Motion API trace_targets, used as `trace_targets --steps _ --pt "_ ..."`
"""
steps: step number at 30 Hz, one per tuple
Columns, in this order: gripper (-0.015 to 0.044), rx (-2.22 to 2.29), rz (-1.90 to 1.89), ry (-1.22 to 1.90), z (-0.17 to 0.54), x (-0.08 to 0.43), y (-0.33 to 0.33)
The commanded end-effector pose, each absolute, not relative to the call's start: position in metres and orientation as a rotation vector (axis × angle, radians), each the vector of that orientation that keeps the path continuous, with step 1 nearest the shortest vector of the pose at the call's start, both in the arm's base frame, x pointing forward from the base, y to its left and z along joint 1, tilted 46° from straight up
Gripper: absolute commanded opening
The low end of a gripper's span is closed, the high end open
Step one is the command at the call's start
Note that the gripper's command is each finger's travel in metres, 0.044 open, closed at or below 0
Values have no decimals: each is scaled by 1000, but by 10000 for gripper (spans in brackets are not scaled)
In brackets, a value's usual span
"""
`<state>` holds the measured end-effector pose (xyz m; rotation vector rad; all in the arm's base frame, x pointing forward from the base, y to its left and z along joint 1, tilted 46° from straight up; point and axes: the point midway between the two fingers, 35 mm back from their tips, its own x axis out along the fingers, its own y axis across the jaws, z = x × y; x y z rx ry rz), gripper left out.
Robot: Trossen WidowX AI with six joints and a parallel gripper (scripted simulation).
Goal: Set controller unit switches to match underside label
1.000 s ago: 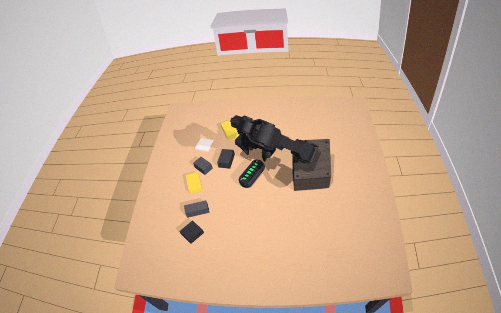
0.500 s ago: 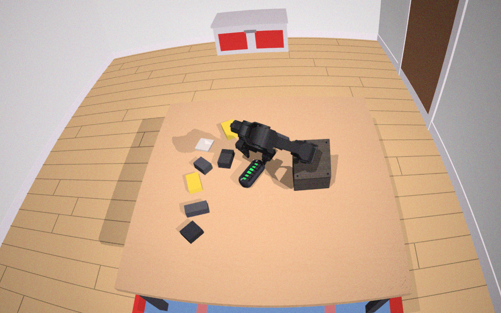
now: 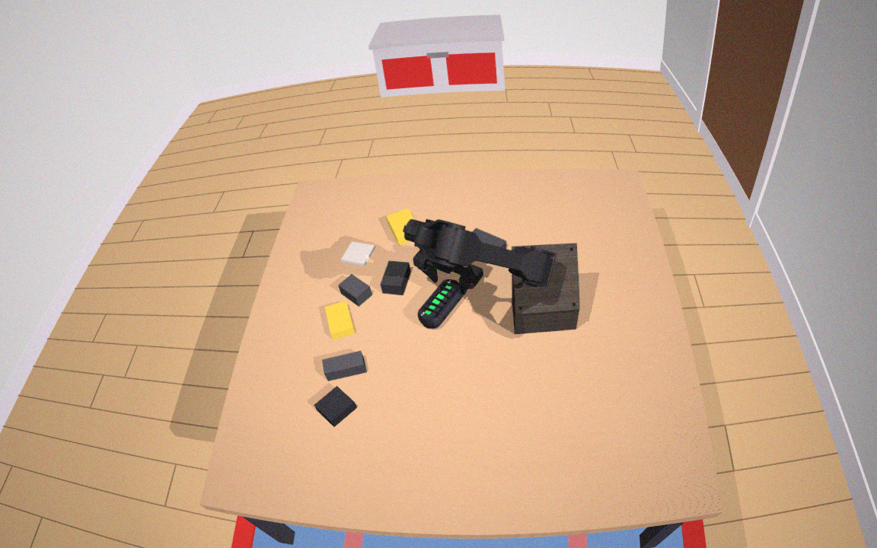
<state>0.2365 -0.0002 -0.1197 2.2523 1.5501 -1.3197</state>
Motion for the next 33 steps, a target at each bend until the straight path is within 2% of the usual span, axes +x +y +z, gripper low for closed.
trace_targets --steps 1,21,33 --pt "440 2259 -1331 1558 -123 233 5" --pt "313 2259 -1331 1558 -123 233 5" --pt "0 2259 -1331 1558 -123 241 4"
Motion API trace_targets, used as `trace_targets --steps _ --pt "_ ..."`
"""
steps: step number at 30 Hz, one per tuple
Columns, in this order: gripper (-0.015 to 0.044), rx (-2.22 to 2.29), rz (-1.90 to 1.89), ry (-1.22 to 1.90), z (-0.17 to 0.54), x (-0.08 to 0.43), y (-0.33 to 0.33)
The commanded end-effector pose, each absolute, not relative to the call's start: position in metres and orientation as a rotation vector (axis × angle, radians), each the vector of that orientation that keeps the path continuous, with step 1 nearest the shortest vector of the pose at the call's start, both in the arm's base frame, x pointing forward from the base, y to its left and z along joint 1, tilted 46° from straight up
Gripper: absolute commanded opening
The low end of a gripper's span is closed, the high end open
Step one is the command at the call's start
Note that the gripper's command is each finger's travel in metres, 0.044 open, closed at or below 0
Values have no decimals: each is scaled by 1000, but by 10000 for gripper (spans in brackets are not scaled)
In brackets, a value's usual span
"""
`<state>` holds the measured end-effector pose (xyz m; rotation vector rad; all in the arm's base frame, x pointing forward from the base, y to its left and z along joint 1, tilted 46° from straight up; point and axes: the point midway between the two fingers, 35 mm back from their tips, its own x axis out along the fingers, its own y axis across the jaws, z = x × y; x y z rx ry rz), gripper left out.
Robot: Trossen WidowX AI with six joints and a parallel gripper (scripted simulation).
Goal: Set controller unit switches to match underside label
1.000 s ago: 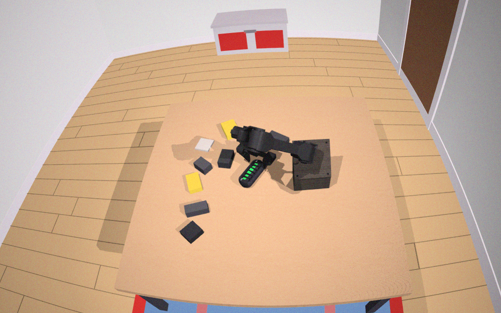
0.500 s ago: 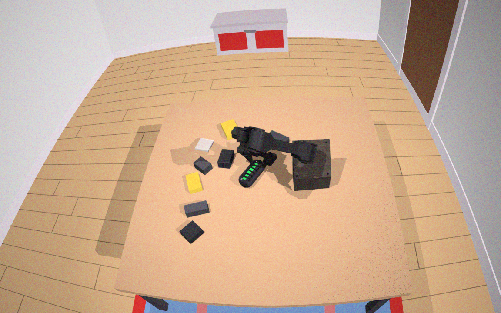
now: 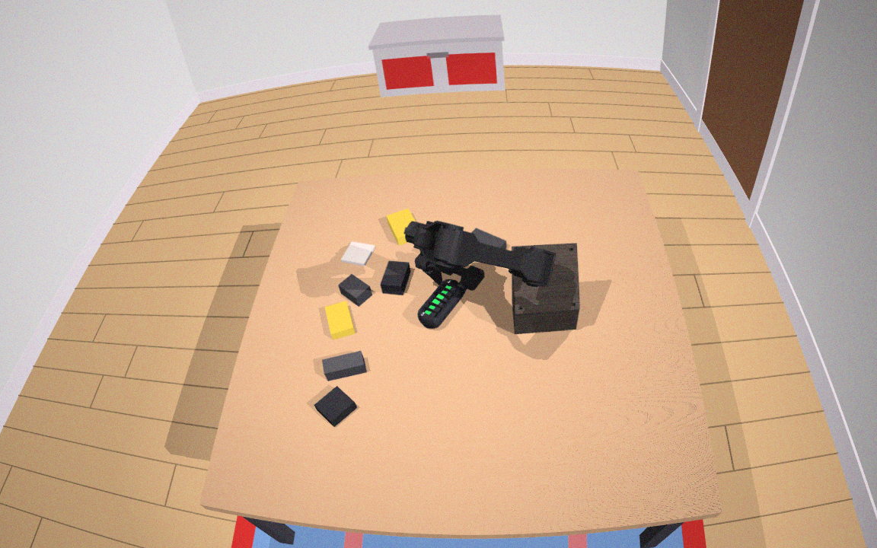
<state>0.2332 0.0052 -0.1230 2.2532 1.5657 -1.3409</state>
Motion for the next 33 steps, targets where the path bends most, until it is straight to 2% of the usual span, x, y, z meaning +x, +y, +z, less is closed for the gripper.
trace_targets --steps 1,33 --pt "0 2259 -1331 1558 -123 242 4" --pt "0 2259 -1330 1558 -122 247 2"
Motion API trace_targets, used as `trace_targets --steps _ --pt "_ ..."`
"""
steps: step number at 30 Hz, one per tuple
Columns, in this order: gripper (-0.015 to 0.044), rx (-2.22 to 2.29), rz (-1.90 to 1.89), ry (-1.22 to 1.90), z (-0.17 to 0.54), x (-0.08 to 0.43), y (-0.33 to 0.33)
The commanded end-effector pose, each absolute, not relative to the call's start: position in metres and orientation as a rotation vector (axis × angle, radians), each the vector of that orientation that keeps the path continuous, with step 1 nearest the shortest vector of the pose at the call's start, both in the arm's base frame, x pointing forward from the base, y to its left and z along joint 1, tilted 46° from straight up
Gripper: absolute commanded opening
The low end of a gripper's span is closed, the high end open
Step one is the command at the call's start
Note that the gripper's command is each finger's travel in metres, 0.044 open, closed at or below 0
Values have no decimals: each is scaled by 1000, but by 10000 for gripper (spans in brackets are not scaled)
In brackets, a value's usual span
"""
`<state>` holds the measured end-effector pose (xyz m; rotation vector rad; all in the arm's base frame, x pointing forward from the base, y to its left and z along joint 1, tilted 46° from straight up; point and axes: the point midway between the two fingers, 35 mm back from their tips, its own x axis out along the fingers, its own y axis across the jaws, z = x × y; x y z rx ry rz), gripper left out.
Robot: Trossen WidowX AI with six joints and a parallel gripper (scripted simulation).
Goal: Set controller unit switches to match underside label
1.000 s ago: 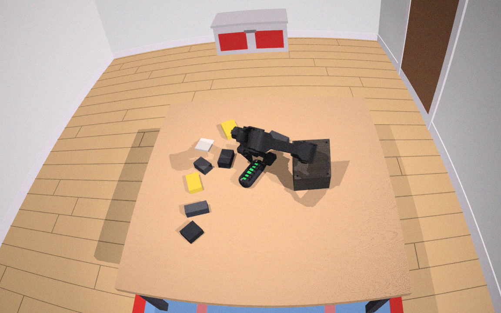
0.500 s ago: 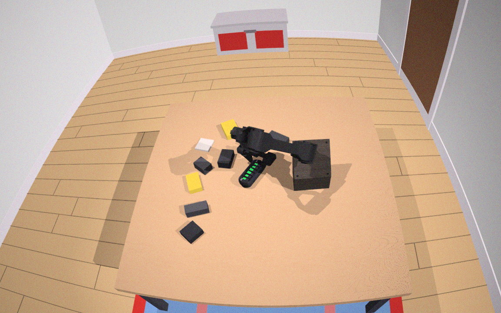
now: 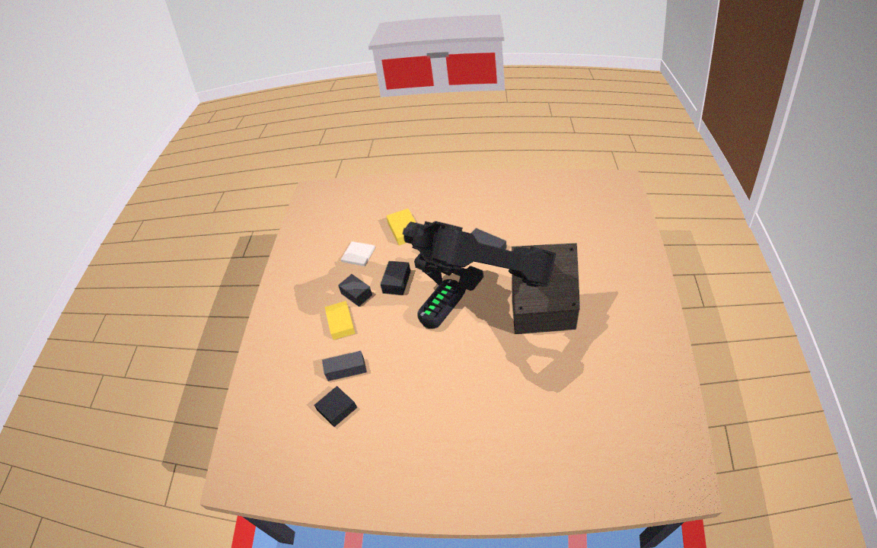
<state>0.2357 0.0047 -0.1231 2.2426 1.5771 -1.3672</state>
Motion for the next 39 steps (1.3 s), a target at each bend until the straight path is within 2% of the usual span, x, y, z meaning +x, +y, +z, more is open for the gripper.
trace_targets --steps 1,39 --pt "0 2259 -1330 1558 -122 247 2" --pt "0 2259 -1330 1557 -123 257 -1"
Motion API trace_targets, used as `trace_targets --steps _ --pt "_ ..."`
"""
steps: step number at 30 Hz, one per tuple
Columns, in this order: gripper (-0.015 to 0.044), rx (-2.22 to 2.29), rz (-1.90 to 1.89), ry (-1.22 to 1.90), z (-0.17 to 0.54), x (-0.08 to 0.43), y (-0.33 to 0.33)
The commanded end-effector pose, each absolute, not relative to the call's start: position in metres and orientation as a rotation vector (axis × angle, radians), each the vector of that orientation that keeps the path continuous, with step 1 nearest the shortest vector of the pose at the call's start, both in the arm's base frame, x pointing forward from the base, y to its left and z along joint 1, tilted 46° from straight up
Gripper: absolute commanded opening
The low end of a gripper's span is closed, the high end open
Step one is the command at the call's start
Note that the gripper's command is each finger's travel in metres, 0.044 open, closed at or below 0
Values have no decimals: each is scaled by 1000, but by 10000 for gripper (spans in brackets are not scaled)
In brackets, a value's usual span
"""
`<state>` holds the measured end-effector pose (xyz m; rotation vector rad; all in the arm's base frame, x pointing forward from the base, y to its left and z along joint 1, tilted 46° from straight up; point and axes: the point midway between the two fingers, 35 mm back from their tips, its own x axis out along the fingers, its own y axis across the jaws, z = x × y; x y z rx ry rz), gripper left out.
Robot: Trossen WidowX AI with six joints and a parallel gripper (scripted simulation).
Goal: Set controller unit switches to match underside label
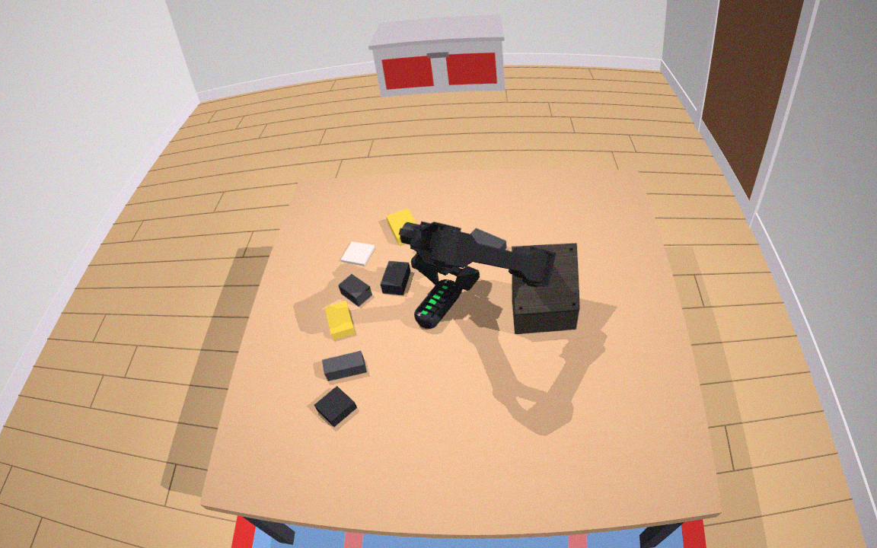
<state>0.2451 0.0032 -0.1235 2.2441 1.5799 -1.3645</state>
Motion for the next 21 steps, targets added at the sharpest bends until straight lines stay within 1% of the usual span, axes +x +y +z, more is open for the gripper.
trace_targets --steps 1,21 --pt "0 2259 -1330 1557 -123 257 -1" --pt "0 2259 -1329 1557 -123 262 -2"
